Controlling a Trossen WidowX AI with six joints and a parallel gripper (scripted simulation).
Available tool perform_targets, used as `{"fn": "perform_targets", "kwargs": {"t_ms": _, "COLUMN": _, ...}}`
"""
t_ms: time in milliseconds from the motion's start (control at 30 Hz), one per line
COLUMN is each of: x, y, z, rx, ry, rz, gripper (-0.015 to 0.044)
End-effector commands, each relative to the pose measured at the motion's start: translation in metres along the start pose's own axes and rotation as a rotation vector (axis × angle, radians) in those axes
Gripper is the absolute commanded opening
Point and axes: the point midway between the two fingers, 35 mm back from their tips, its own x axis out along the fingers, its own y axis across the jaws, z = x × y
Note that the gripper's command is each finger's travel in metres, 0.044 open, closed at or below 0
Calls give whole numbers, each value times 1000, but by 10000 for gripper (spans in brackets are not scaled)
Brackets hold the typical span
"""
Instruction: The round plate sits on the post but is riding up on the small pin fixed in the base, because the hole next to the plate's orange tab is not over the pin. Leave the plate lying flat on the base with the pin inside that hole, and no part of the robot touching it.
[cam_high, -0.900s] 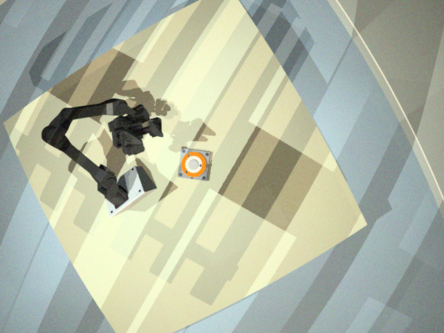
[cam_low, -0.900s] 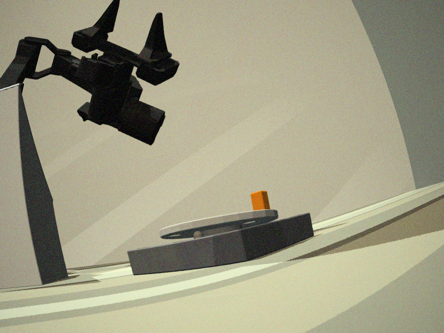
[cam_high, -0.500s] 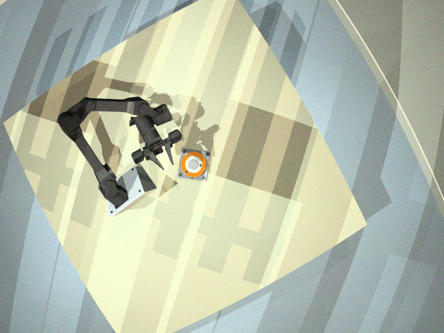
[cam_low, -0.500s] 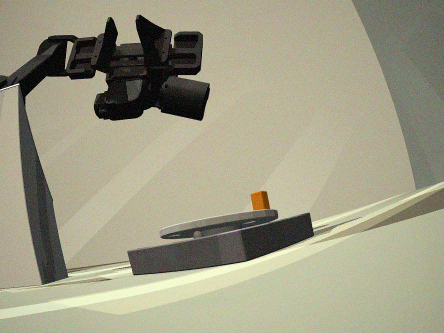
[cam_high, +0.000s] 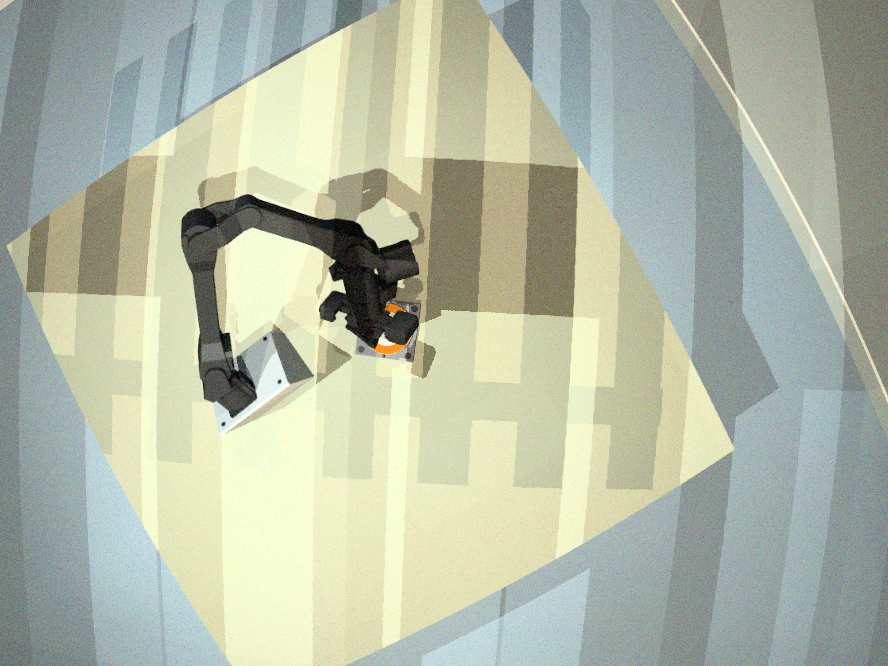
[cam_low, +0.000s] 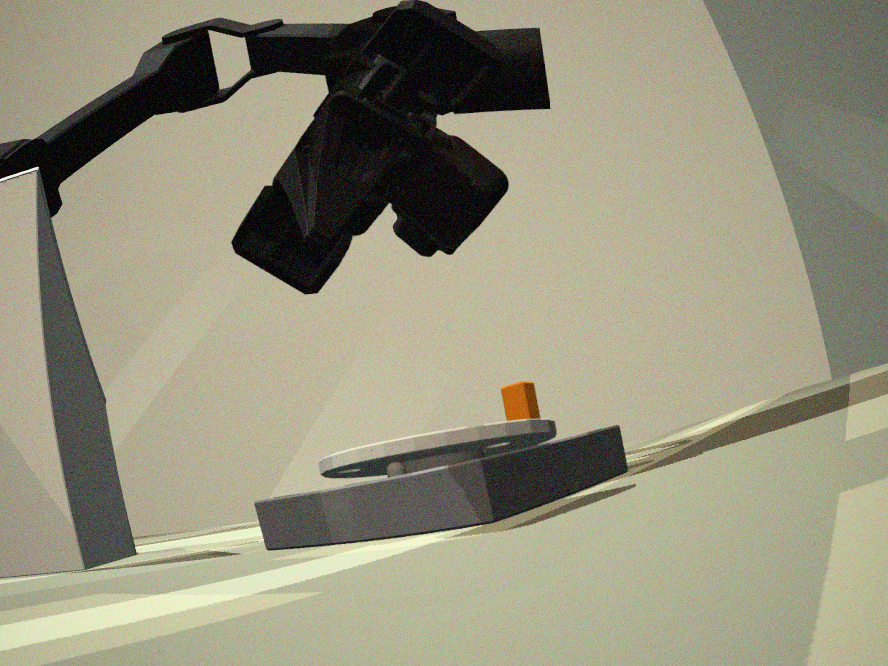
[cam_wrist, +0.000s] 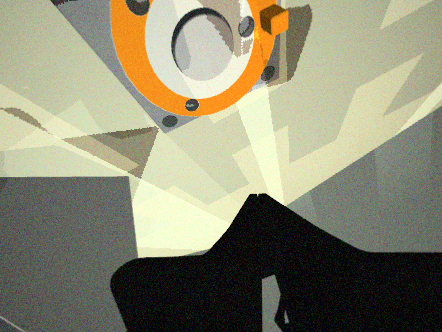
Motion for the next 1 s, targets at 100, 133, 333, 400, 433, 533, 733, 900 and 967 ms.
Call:
{"fn": "perform_targets", "kwargs": {"t_ms": 100, "x": 11, "y": -48, "z": 63, "rx": 596, "ry": -511, "rz": 561, "gripper": 0}}
{"fn": "perform_targets", "kwargs": {"t_ms": 133, "x": 11, "y": -48, "z": 63, "rx": 596, "ry": -511, "rz": 561, "gripper": 0}}
{"fn": "perform_targets", "kwargs": {"t_ms": 333, "x": 8, "y": -46, "z": 65, "rx": 596, "ry": -511, "rz": 562, "gripper": 0}}
{"fn": "perform_targets", "kwargs": {"t_ms": 400, "x": 8, "y": -46, "z": 65, "rx": 596, "ry": -511, "rz": 562, "gripper": 0}}
{"fn": "perform_targets", "kwargs": {"t_ms": 433, "x": 8, "y": -46, "z": 65, "rx": 596, "ry": -511, "rz": 562, "gripper": 0}}
{"fn": "perform_targets", "kwargs": {"t_ms": 533, "x": 8, "y": -46, "z": 65, "rx": 596, "ry": -511, "rz": 562, "gripper": 0}}
{"fn": "perform_targets", "kwargs": {"t_ms": 733, "x": 28, "y": -37, "z": 81, "rx": 596, "ry": -511, "rz": 562, "gripper": 0}}
{"fn": "perform_targets", "kwargs": {"t_ms": 900, "x": 44, "y": -29, "z": 93, "rx": 595, "ry": -511, "rz": 564, "gripper": 0}}
{"fn": "perform_targets", "kwargs": {"t_ms": 967, "x": 44, "y": -29, "z": 93, "rx": 595, "ry": -511, "rz": 564, "gripper": 0}}
